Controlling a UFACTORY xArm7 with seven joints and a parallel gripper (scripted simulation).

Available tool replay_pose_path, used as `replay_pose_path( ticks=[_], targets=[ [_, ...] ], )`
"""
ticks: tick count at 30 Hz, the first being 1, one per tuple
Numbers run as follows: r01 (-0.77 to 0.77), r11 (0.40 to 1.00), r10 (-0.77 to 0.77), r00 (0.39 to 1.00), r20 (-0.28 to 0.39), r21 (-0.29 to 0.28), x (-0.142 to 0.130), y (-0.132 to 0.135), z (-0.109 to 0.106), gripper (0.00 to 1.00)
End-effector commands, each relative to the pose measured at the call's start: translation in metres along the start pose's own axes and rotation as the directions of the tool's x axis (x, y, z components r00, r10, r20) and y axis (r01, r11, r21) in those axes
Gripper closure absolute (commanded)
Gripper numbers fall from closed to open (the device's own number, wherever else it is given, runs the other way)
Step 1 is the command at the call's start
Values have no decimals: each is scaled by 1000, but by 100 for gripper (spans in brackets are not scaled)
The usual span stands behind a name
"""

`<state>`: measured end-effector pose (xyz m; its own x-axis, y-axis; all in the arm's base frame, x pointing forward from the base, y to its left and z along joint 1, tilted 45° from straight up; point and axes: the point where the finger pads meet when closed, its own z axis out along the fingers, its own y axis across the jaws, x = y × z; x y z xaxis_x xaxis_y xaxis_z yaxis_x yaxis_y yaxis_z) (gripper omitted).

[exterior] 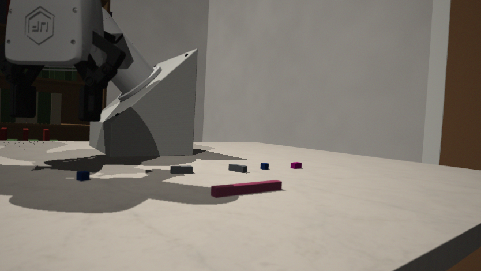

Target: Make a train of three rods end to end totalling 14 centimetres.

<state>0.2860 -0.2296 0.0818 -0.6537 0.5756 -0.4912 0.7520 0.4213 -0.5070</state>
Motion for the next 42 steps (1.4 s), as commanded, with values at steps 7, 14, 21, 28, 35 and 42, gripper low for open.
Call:
replay_pose_path(
  ticks=[7, 14, 21, 28, 35, 42],
  targets=[
    [0, 1000, 0, 1000, 2, -2, -1, 1, -1, 0],
    [55, 998, -55, 998, 2, -2, 0, 3, -1, 0],
    [277, 961, -277, 961, 2, -2, 5, 9, -1, 0],
    [453, 892, -453, 892, 2, -1, 9, 15, -1, 0],
    [636, 772, -636, 772, 2, -1, 15, 22, -1, 0],
    [782, 624, -782, 624, 3, -1, 20, 28, -1, 0]
  ],
)
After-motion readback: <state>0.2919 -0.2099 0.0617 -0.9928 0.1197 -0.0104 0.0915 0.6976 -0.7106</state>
